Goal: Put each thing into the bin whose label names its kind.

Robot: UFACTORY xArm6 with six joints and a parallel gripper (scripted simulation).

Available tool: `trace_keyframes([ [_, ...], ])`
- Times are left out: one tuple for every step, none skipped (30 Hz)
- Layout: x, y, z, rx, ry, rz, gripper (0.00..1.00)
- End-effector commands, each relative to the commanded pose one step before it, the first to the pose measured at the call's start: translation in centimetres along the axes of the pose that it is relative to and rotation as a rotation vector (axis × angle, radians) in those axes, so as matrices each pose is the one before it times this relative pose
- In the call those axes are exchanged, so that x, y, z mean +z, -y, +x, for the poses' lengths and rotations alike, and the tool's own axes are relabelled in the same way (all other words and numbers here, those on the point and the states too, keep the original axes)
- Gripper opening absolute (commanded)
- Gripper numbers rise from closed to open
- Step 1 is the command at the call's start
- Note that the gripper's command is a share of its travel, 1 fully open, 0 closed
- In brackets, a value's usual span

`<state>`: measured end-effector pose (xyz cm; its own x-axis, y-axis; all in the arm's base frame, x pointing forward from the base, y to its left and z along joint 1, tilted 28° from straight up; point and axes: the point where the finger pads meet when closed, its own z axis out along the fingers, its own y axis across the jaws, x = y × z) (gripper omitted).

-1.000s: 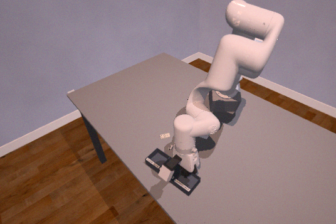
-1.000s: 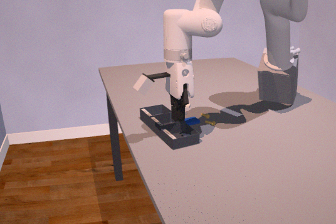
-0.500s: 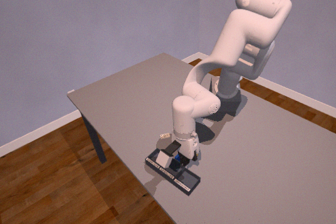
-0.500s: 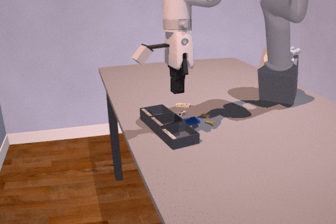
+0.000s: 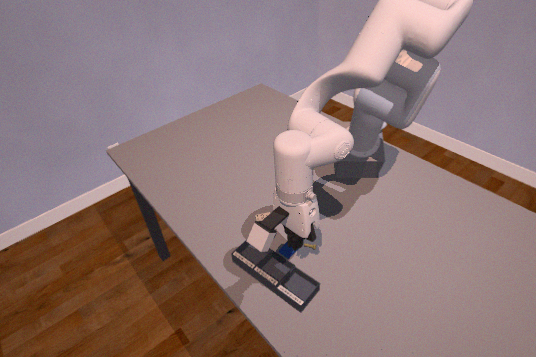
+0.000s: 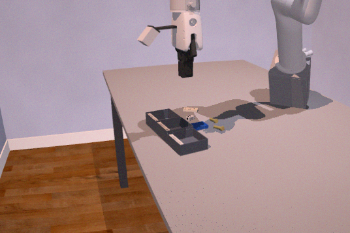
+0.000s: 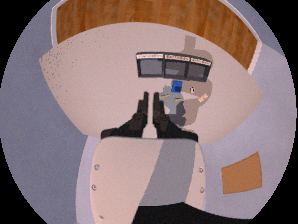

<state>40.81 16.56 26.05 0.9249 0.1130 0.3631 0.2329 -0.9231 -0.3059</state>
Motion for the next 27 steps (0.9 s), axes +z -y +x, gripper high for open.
trace_keyframes([
  [-0.217, 0.055, 0.175, -0.00101, -0.00528, 0.00056, 0.07],
  [0.518, -0.287, -0.586, 0.05001, 0.00006, 0.00000, 0.29],
  [0.520, -0.316, -0.572, 0.05001, 0.00005, -0.00001, 0.29],
  [0.519, -0.343, -0.557, 0.05001, 0.00005, -0.00002, 0.29],
  [0.519, -0.370, -0.540, 0.02998, -0.00008, 0.00007, 0.29],
  [0.519, -0.386, -0.529, 0.02379, 0.00003, 0.00028, 0.29],
  [0.529, -0.395, -0.519, 0.02954, 0.00053, 0.00035, 0.29],
  [0.521, -0.414, -0.506, 0.03180, 0.00103, 0.00023, 0.29],
  [0.521, -0.430, -0.493, 0.03161, 0.00142, 0.00004, 0.29],
  [0.522, -0.446, -0.478, 0.03123, 0.00158, -0.00012, 0.29],
  [0.523, -0.461, -0.463, 0.03117, 0.00153, -0.00022, 0.29],
  [0.523, -0.475, -0.448, 0.03125, 0.00140, -0.00029, 0.29],
  [0.523, -0.488, -0.432, 0.03134, 0.00129, -0.00036, 0.29],
  [0.524, -0.501, -0.416, 0.03143, 0.00122, -0.00045, 0.29],
  [0.000, 0.000, 0.000, 0.00000, 0.00000, 0.00000, 0.29],
  [0.000, 0.000, 0.000, 0.00000, 0.00000, 0.00000, 0.29],
  [0.531, -0.514, -0.399, 0.09168, 0.00132, -0.00160, 0.29],
  [0.525, -0.548, -0.351, 0.02329, 0.00206, -0.00143, 0.29],
  [0.524, -0.554, -0.338, 0.02515, 0.00092, -0.00051, 0.29],
  [0.535, -0.560, -0.325, 0.03022, -0.00044, 0.00063, 0.29],
  [0.526, -0.572, -0.307, 0.03179, -0.00030, 0.00039, 0.29],
  [0.532, -0.584, -0.287, 0.03160, 0.00042, -0.00056, 0.29],
  [0.526, -0.591, -0.270, 0.03127, 0.00087, -0.00141, 0.29],
  [0.532, -0.600, -0.250, 0.03108, 0.00096, -0.00196, 0.29],
  [0.528, -0.605, -0.232, 0.03092, 0.00088, -0.00236, 0.29],
  [0.535, -0.612, -0.211, 0.03076, 0.00077, -0.00270, 0.29],
  [0.535, -0.617, -0.193, 0.03056, 0.00039, -0.00269, 0.29],
])
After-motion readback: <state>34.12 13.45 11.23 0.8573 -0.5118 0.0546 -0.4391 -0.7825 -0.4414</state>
